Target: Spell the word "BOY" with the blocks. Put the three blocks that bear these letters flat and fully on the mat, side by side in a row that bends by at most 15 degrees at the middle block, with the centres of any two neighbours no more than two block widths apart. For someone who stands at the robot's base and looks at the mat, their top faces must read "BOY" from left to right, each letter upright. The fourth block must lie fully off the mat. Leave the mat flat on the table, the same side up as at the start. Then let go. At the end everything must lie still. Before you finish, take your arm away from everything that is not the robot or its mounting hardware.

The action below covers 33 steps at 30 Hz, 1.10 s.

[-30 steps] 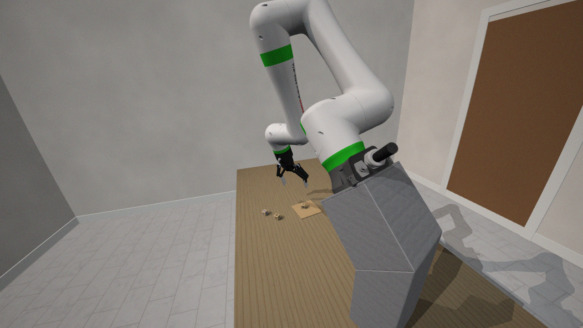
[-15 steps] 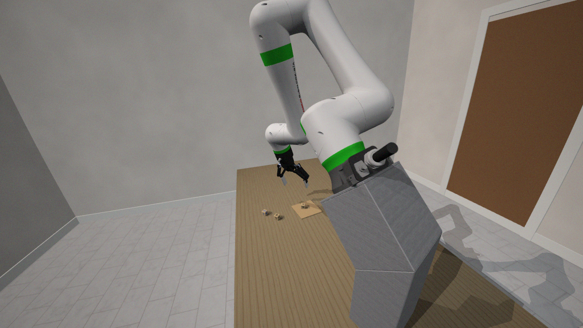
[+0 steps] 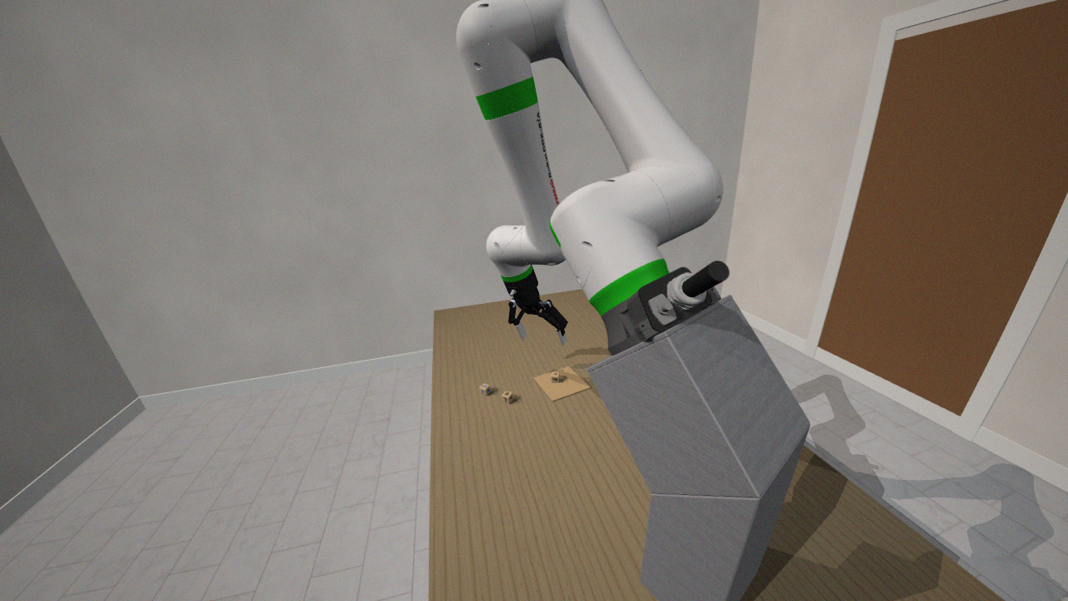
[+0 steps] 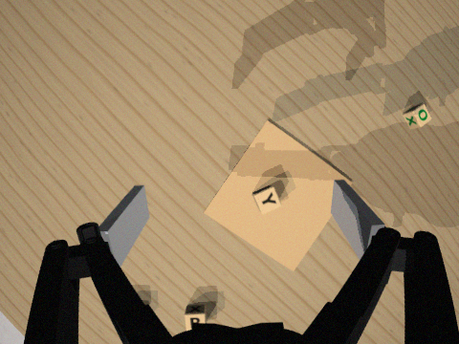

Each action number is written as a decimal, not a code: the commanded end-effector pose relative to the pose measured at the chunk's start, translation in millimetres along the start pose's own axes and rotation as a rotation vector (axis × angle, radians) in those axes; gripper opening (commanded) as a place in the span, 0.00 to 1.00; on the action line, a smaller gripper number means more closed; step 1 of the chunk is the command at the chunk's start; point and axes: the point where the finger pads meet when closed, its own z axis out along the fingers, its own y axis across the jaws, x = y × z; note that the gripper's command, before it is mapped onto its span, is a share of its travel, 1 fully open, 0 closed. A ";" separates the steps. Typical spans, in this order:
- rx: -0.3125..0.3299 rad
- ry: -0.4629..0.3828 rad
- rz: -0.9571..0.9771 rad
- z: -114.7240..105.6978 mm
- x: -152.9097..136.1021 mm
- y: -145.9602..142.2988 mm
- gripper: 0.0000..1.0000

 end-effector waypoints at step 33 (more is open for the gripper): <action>0.064 0.001 0.020 -5.3 -5.0 16.4 1.00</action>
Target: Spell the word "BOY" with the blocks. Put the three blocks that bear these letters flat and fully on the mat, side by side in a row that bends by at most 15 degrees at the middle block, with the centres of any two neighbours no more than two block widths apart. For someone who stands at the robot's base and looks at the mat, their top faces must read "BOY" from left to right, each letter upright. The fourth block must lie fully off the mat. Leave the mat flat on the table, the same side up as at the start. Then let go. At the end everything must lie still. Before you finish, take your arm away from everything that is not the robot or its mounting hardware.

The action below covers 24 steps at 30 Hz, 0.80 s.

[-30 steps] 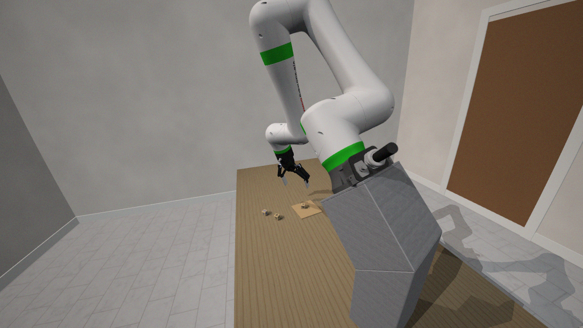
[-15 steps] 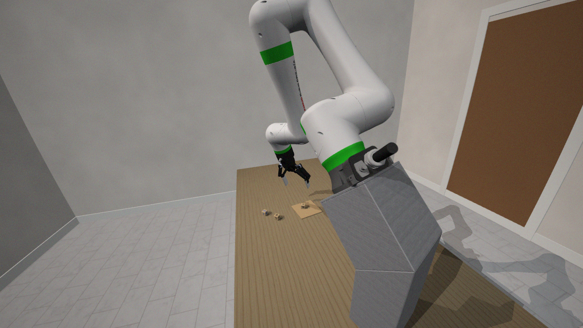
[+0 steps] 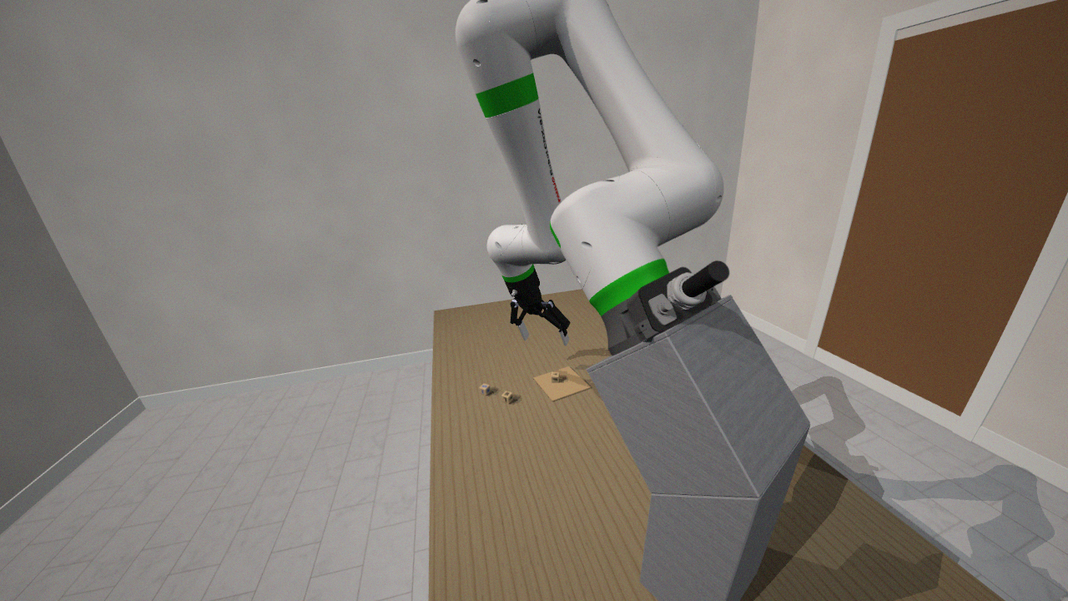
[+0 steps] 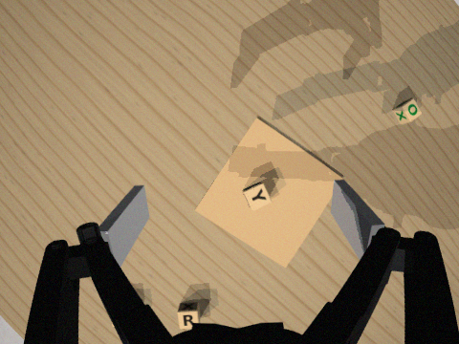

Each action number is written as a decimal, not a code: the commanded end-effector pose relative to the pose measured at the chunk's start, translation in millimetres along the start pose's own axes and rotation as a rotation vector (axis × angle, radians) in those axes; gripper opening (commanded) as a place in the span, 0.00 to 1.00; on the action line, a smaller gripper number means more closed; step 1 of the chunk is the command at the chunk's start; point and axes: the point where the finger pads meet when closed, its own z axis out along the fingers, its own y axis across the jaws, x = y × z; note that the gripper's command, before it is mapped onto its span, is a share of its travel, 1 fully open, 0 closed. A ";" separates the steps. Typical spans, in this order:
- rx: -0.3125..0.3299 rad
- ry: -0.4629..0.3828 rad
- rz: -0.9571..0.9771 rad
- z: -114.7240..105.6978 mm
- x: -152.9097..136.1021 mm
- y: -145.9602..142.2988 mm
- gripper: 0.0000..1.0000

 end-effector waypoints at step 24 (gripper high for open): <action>0.081 -0.003 0.021 -5.5 -4.9 17.4 1.00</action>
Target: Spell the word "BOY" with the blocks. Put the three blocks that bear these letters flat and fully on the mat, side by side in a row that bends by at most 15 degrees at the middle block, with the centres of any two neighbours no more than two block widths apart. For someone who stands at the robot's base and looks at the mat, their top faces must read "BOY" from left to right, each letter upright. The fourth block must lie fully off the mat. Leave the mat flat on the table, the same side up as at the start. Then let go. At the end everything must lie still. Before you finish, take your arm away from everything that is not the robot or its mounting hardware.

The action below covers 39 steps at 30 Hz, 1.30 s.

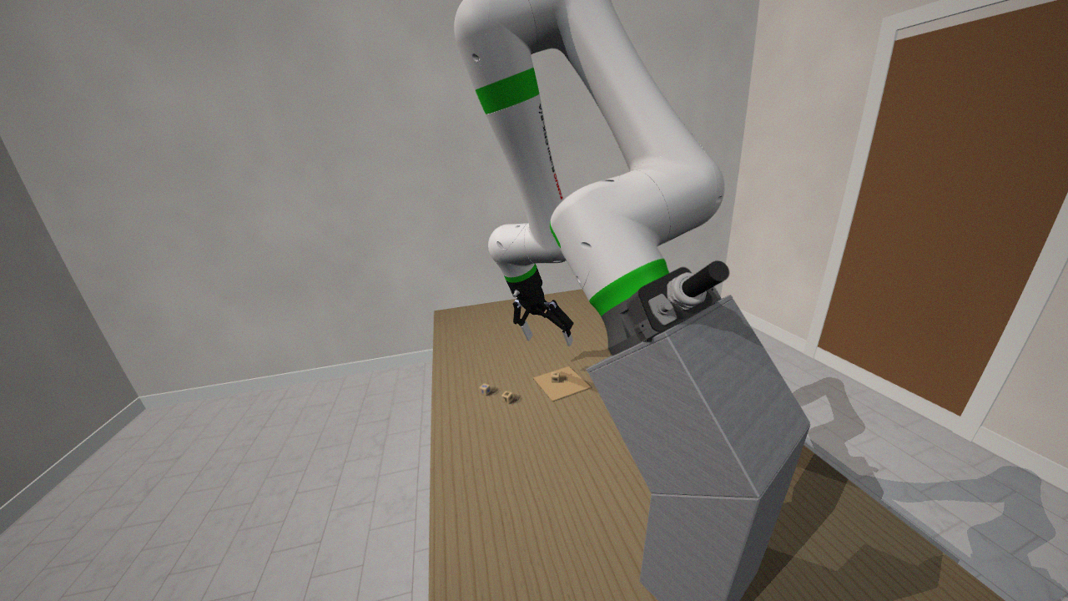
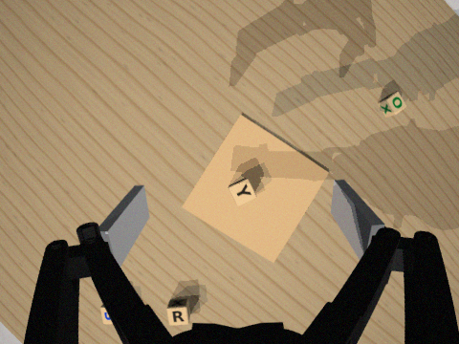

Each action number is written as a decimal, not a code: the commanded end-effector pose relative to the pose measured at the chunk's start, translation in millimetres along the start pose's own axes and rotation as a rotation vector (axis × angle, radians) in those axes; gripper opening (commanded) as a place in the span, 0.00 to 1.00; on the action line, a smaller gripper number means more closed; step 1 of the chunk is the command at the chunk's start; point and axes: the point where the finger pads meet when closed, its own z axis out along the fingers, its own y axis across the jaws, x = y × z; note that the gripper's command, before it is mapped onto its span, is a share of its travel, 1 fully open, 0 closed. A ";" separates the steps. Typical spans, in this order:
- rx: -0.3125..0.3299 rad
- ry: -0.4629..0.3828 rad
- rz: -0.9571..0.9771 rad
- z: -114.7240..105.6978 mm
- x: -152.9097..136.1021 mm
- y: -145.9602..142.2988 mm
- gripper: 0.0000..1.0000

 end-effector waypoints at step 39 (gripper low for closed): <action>0.101 -0.010 0.014 -3.4 -2.4 11.2 1.00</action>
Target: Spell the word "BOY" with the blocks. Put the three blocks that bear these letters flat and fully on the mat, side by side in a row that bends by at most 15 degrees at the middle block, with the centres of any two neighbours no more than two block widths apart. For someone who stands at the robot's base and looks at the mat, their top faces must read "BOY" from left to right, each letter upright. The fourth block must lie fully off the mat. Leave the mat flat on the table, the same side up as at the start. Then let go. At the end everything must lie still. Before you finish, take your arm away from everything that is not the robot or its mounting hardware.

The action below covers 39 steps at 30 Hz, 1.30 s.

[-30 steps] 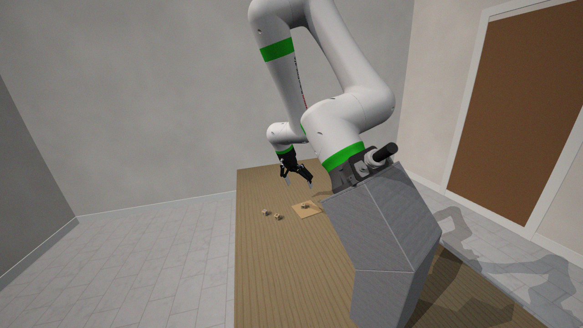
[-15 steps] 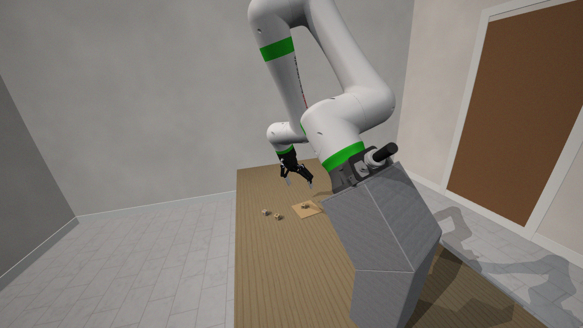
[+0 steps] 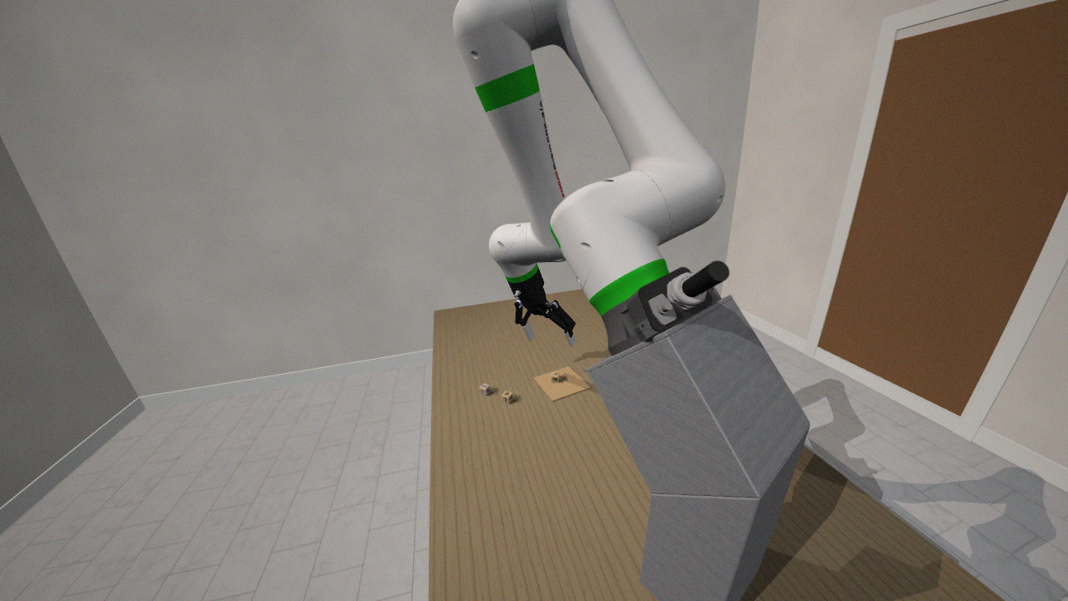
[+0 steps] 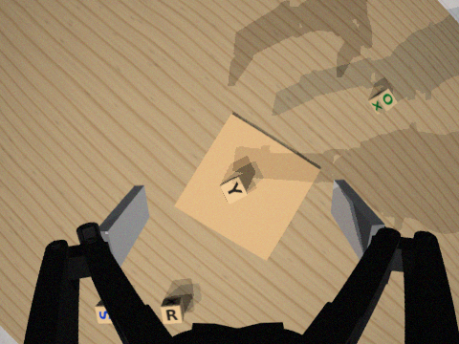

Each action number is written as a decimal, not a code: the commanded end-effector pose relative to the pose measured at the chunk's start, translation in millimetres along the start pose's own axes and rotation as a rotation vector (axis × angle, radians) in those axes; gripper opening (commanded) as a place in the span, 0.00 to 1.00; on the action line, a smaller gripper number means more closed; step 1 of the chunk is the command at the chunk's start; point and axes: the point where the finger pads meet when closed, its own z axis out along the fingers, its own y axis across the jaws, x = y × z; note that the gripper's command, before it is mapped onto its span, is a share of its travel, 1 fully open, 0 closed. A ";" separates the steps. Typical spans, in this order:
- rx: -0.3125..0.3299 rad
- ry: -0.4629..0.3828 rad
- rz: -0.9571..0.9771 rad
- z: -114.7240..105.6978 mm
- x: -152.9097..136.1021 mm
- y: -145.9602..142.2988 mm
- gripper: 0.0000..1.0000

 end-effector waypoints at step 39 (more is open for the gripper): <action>0.112 -0.018 0.009 -2.1 -1.3 7.6 1.00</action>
